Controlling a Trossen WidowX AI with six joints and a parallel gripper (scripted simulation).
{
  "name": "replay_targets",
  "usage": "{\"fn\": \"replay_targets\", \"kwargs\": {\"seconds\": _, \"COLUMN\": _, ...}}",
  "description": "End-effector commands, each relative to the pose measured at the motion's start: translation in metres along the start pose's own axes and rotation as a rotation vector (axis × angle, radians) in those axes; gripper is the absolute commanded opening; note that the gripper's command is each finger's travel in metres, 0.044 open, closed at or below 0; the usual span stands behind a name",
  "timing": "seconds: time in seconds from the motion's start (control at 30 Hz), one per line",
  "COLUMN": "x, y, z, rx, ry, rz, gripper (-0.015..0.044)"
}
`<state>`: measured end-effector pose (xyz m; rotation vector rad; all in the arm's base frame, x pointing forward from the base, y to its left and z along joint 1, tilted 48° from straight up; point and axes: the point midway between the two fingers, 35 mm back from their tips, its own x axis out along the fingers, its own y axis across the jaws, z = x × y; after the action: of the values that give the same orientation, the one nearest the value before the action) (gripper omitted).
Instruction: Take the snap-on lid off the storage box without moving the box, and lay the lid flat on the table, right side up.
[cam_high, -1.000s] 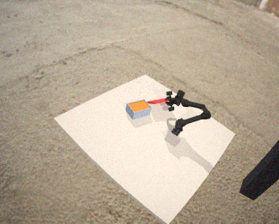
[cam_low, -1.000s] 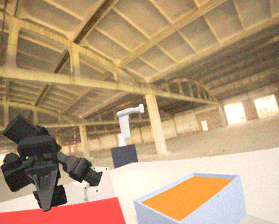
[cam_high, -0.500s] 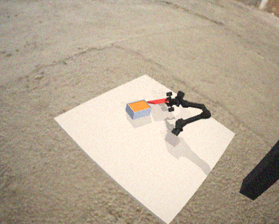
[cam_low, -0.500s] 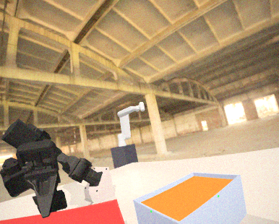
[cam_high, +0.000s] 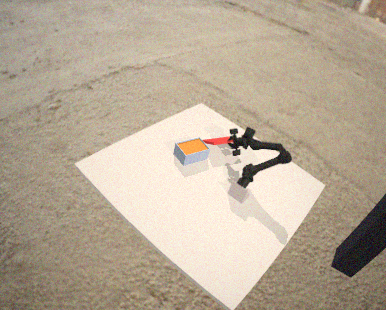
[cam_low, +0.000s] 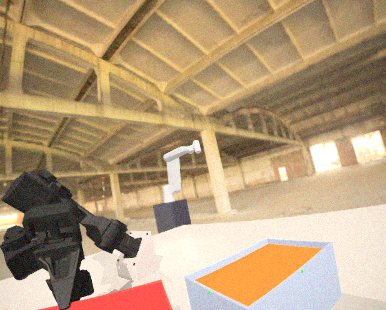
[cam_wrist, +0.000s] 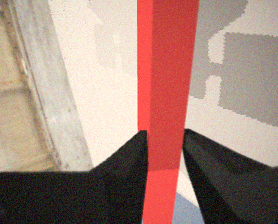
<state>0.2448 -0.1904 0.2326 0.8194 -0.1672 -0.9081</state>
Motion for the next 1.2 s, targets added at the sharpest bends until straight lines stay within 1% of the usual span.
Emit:
{"fn": "replay_targets", "kwargs": {"seconds": 0.0, "x": 0.007, "y": -0.014, "z": -0.008, "rx": -0.03, "ry": 0.017, "rz": -0.04, "gripper": 0.0}}
{"fn": "replay_targets", "kwargs": {"seconds": 1.17, "x": 0.024, "y": -0.036, "z": -0.007, "rx": -0.031, "ry": 0.016, "rz": -0.039, "gripper": 0.0}}
